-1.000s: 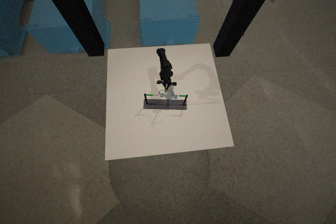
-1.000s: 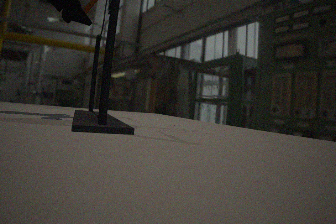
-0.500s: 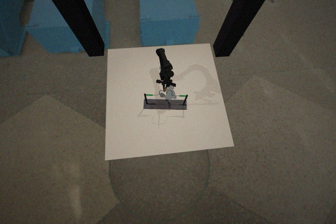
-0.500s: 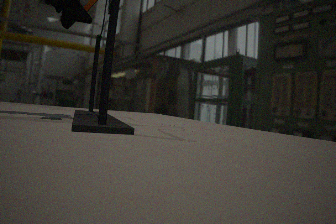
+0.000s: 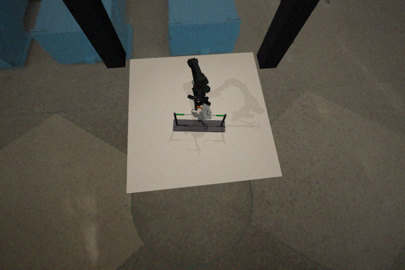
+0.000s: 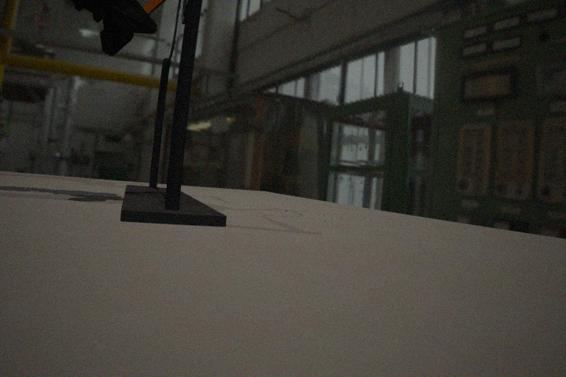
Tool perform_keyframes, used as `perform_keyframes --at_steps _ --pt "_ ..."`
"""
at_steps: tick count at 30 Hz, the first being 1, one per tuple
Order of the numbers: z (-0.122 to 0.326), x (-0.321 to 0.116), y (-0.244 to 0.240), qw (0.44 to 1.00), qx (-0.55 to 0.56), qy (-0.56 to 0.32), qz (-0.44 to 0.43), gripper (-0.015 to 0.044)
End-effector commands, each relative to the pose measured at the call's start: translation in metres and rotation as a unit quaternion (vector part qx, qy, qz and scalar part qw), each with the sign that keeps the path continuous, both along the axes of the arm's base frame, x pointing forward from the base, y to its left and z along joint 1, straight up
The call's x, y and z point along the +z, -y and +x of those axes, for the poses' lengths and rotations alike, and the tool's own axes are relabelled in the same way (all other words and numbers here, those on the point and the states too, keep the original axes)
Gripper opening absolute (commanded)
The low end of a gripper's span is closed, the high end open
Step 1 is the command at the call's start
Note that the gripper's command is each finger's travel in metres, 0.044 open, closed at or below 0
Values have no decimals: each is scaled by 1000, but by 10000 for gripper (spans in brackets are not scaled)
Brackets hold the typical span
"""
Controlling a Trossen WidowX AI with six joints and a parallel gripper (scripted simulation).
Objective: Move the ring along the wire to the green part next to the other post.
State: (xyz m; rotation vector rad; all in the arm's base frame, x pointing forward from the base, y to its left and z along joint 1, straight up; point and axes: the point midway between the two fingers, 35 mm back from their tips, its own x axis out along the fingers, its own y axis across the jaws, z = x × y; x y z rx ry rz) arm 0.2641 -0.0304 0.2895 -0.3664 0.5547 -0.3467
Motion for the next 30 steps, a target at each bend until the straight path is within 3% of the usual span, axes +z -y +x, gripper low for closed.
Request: perform_keyframes --at_steps 1,30 --pt "-1 1 4 999 0 -4 -37 -150" --pt "-3 17 24 964 -2 -29 -266 -150"
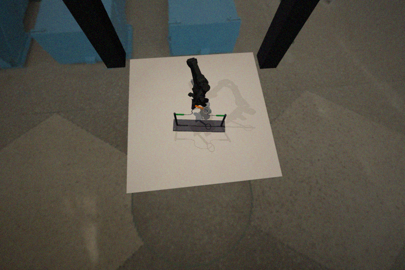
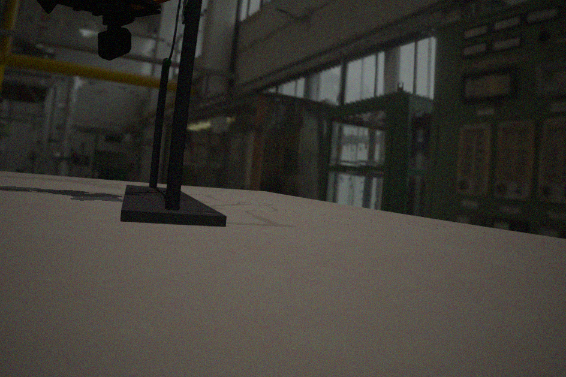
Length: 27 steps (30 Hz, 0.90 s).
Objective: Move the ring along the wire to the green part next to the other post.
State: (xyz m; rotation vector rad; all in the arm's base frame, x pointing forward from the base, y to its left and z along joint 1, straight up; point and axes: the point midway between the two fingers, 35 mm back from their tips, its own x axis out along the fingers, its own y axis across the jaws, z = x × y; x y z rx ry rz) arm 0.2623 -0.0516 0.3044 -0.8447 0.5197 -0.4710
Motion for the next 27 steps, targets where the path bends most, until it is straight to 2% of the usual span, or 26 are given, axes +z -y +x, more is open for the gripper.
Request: perform_keyframes --at_steps 1,27 --pt "-2 3 3 999 -2 -3 -36 -150" --pt "-3 25 13 969 -3 -27 -246 -150"
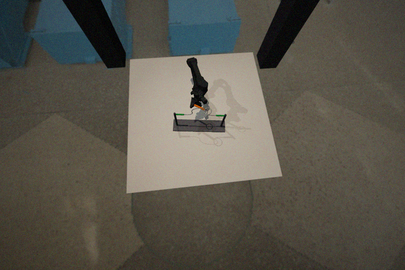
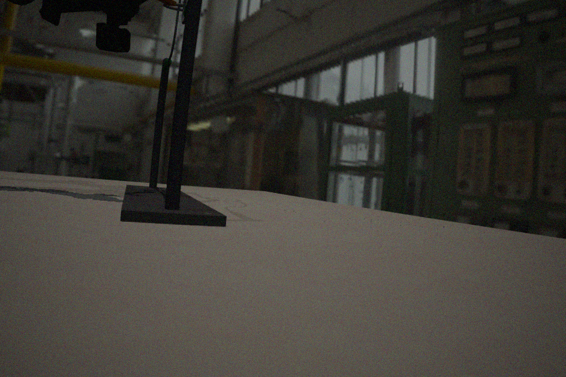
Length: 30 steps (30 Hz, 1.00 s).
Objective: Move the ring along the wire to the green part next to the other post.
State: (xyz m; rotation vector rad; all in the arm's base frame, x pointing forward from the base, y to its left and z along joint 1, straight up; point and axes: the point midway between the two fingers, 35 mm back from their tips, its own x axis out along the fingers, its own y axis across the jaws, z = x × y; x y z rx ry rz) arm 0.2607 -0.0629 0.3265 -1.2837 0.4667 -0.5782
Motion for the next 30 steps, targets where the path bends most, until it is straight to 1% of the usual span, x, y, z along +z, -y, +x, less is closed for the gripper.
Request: perform_keyframes --at_steps 1,12,21,30 --pt "-2 4 2 999 -3 -3 -35 -150" --pt "-2 12 3 993 -3 -12 -117 -150" --pt "-2 14 3 986 -4 -18 -165 -150" --pt "-2 7 5 985 -4 -18 -172 -150"
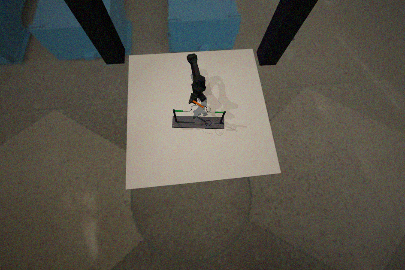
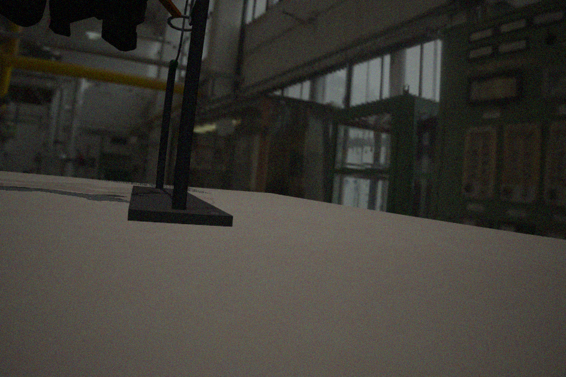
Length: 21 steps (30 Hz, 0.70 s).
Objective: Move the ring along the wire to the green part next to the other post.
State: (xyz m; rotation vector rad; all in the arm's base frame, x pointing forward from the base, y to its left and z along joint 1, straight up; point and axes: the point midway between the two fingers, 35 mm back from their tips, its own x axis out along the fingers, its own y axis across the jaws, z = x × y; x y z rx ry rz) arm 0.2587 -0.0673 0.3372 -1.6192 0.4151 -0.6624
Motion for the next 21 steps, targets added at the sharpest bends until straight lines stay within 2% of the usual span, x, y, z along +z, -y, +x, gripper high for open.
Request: perform_keyframes --at_steps 1,10,21 --pt "0 -5 1 1000 0 0 0 -150" --pt "0 -24 3 999 1 5 47 -150" --pt "1 -61 -1 988 2 18 155 -150"
